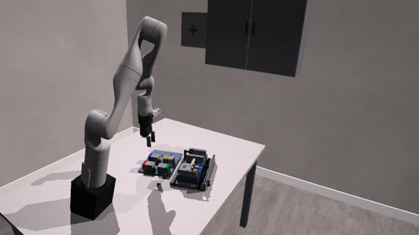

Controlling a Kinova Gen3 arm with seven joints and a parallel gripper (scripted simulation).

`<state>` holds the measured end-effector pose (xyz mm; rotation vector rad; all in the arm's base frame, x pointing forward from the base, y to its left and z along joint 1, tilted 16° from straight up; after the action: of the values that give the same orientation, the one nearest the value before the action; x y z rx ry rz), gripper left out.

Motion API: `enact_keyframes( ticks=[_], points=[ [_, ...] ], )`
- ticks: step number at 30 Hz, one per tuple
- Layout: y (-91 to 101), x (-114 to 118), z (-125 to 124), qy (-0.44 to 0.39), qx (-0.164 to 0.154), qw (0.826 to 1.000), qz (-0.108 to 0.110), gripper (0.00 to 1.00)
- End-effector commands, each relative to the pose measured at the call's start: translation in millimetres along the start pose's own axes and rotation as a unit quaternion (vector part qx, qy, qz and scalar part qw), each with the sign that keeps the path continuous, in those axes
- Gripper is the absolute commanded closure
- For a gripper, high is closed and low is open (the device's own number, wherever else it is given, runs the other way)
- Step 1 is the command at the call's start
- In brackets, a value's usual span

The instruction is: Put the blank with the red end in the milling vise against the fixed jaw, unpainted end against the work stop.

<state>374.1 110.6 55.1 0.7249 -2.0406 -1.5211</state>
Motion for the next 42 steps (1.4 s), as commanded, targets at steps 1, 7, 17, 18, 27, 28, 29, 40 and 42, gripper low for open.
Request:
enact_keyframes(
  ticks=[1,7,17,18,27,28,29,40,42],
  points=[
    [-12.5,6,7,0.006,-0.001,1.000,0.008,0.00],
    [-34.1,11,14,0.007,-0.002,1.000,0.010,0.00],
    [-44.6,13,17,0.004,-0.001,1.000,0.007,0.00],
    [-46.4,14,18,0.005,-0.001,1.000,0.007,0.00],
    [-59.0,18,24,0.007,-0.002,1.000,0.010,0.00],
    [-55.9,17,21,0.004,-0.002,1.000,0.007,0.00],
    [-55.6,17,21,0.004,-0.002,1.000,0.007,0.00],
    [-52.1,17,22,0.007,-0.002,1.000,0.010,0.00],
    [-51.5,17,22,0.007,-0.002,1.000,0.010,0.00]
  ],
)
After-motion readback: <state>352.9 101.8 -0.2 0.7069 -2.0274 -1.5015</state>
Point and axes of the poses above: the point where the finger pads meet when closed, its own y axis back along the fingers, its own x axis across the jaws, z = x × y, the point moved 3 cm from there along y, back along the fingers, and after that the axes turned 13 degrees about y, right-handed, at the moved point
